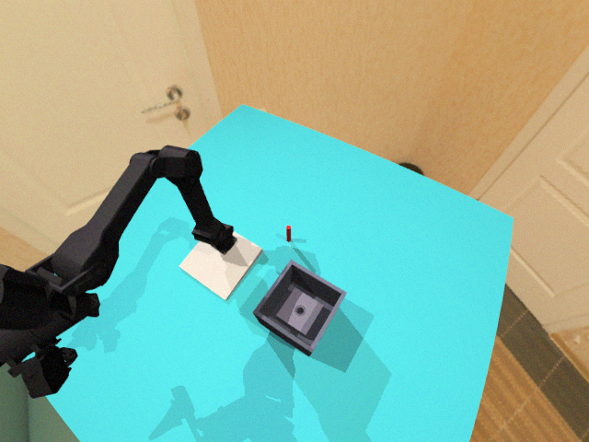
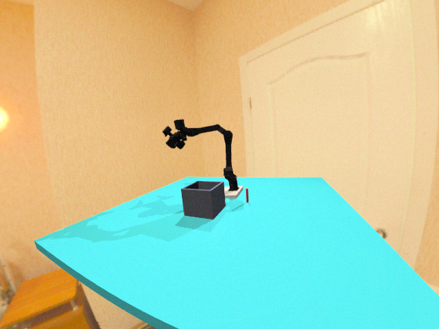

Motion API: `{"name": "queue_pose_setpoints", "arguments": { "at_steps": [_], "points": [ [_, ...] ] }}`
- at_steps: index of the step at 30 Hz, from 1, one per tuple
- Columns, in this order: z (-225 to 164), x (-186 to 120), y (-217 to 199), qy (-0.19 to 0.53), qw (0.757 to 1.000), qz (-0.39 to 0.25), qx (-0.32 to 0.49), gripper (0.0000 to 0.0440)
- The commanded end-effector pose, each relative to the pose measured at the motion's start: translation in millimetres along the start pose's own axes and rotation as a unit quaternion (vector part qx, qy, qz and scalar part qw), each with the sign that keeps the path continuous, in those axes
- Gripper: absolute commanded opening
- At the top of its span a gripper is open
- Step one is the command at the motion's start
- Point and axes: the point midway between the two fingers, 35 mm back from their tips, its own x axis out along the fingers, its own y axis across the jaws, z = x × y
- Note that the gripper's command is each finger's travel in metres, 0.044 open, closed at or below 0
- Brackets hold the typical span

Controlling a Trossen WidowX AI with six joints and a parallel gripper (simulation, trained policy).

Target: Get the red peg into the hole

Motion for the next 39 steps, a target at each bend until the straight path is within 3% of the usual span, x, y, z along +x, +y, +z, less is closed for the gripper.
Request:
{"name": "queue_pose_setpoints", "arguments": {
  "at_steps": [1, 2, 10, 19, 28, 39],
  "points": [
    [2, -2, -1, -0.004, 1.000, 0.001, -0.001, 0.0423],
    [4, -4, -2, -0.011, 1.000, 0.001, -0.002, 0.0440],
    [37, -38, -28, -0.090, 0.993, -0.028, 0.073, 0.0440],
    [58, -87, -62, -0.176, 0.963, -0.062, 0.196, 0.0440],
    [78, -139, -86, -0.272, 0.909, -0.067, 0.308, 0.0440],
    [100, -203, -100, -0.388, 0.819, -0.025, 0.423, 0.0440]
  ]
}}
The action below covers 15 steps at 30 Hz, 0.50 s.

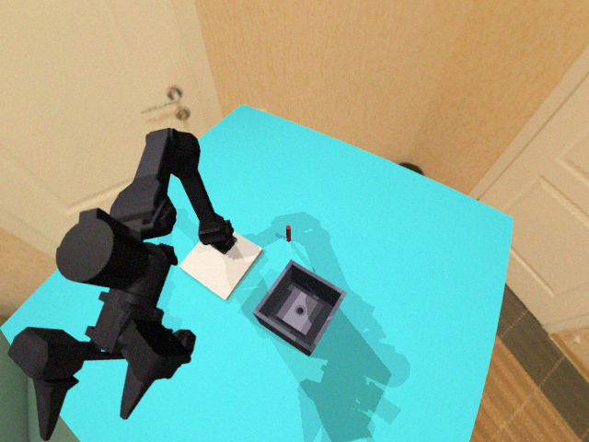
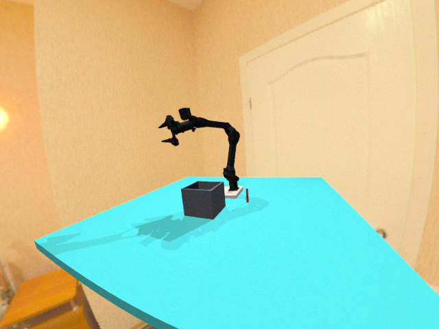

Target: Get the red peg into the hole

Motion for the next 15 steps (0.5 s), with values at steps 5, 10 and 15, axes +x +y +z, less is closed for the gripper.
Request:
{"name": "queue_pose_setpoints", "arguments": {
  "at_steps": [5, 10, 15],
  "points": [
    [39, -27, 18, -0.073, 0.990, 0.047, 0.109, 0.0440],
    [61, -45, 32, -0.108, 0.975, 0.090, 0.174, 0.0440],
    [81, -65, 49, -0.136, 0.952, 0.141, 0.235, 0.0440]
  ]
}}
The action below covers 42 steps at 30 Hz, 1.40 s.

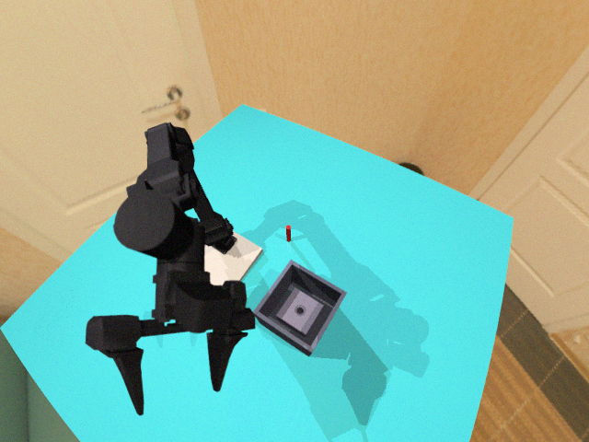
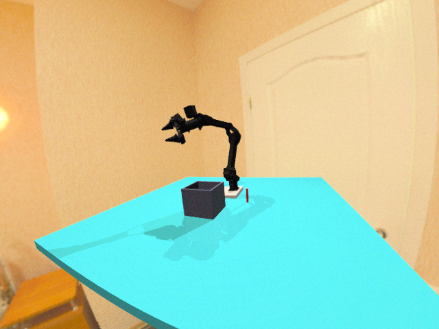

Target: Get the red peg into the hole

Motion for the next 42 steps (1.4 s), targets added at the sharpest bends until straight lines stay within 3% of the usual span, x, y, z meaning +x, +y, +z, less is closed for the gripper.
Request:
{"name": "queue_pose_setpoints", "arguments": {
  "at_steps": [1, 11, 21, 33, 42],
  "points": [
    [11, -10, 22, -0.021, 0.998, 0.042, 0.052, 0.0440],
    [30, -39, 80, -0.033, 0.971, 0.163, 0.172, 0.0440],
    [35, -77, 143, 0.005, 0.919, 0.293, 0.265, 0.0440],
    [21, -133, 215, 0.119, 0.834, 0.428, 0.327, 0.0440],
    [-6, -178, 262, 0.245, 0.767, 0.488, 0.337, 0.0440]
  ]
}}
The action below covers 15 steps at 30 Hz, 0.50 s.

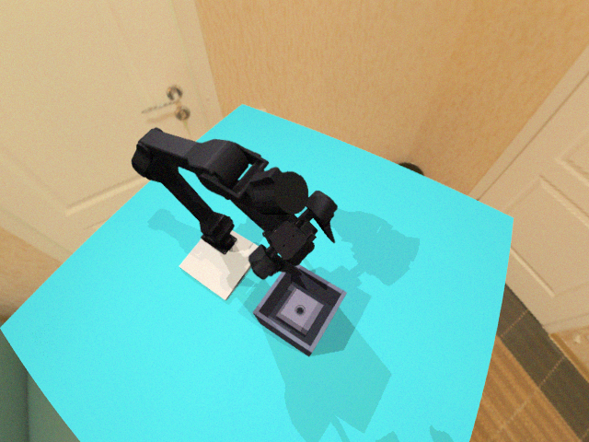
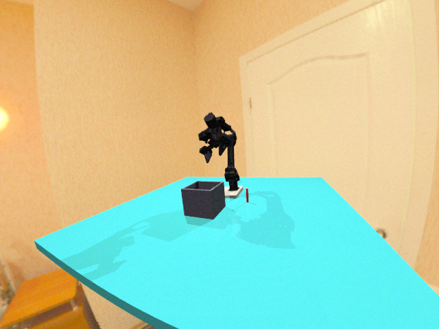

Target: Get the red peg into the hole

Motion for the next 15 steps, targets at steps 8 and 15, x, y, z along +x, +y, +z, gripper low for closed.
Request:
{"name": "queue_pose_setpoints", "arguments": {
  "at_steps": [8, 15],
  "points": [
    [-78, 16, 17, 0.162, 0.982, -0.003, 0.096, 0.0440],
    [-119, 21, 19, 0.246, 0.956, -0.041, 0.154, 0.0440]
  ]
}}
